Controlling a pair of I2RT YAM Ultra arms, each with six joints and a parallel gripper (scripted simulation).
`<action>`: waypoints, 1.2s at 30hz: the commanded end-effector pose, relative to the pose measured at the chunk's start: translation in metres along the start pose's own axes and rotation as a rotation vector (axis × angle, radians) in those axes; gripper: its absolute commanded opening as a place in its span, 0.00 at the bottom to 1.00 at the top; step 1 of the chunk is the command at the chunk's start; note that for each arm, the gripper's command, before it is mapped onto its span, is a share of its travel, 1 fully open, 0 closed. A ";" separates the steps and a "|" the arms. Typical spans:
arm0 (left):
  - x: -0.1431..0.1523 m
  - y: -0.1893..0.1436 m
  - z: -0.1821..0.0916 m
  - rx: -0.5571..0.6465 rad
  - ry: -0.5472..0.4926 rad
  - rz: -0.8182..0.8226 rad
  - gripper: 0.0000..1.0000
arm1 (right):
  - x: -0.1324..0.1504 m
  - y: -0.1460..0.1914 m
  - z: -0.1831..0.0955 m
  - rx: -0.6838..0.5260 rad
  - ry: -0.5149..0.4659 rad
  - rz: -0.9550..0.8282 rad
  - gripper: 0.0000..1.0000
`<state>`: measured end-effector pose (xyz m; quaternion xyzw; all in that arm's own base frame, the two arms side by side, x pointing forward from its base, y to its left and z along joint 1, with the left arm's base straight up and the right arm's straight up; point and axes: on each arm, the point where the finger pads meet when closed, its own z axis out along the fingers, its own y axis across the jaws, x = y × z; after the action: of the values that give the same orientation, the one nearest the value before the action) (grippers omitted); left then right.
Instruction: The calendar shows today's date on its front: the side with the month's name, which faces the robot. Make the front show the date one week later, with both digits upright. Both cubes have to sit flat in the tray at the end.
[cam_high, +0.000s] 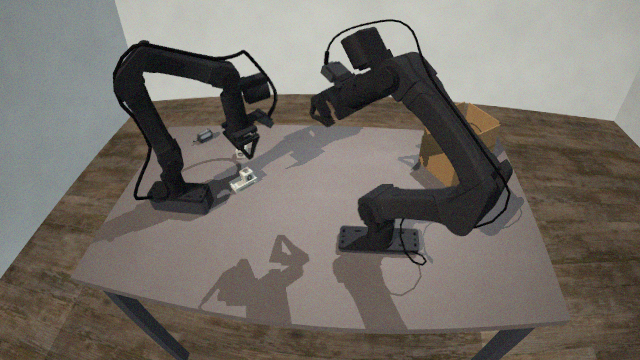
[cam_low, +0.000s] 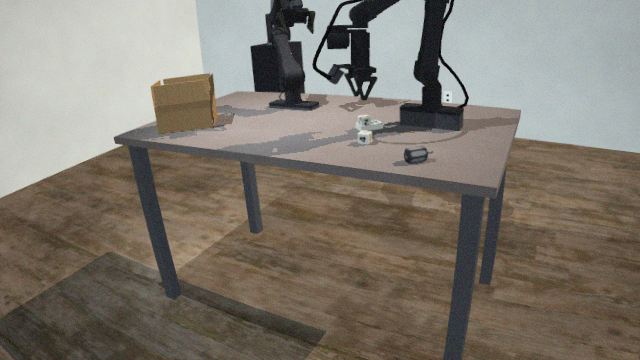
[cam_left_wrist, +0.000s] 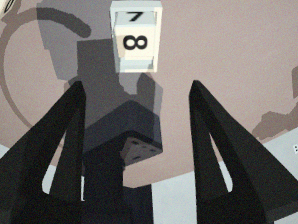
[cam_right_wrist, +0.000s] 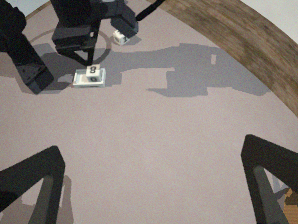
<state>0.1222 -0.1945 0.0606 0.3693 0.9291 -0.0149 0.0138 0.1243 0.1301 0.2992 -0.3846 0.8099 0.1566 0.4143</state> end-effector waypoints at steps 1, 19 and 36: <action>0.007 0.000 -0.001 -0.013 0.034 0.008 0.64 | 0.001 -0.001 -0.005 0.001 0.001 0.001 1.00; -0.053 0.099 0.036 -0.022 -0.025 -0.618 0.55 | -0.041 0.020 0.082 -0.049 -0.294 -0.036 1.00; -0.048 0.134 0.048 -0.031 0.006 -0.769 0.55 | -0.001 0.039 0.128 -0.095 -0.252 -0.064 1.00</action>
<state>0.2342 -0.1257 0.0021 0.0020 0.9998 0.0081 -0.0160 0.1652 0.2273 0.2277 -0.4065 0.7259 0.2312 0.5043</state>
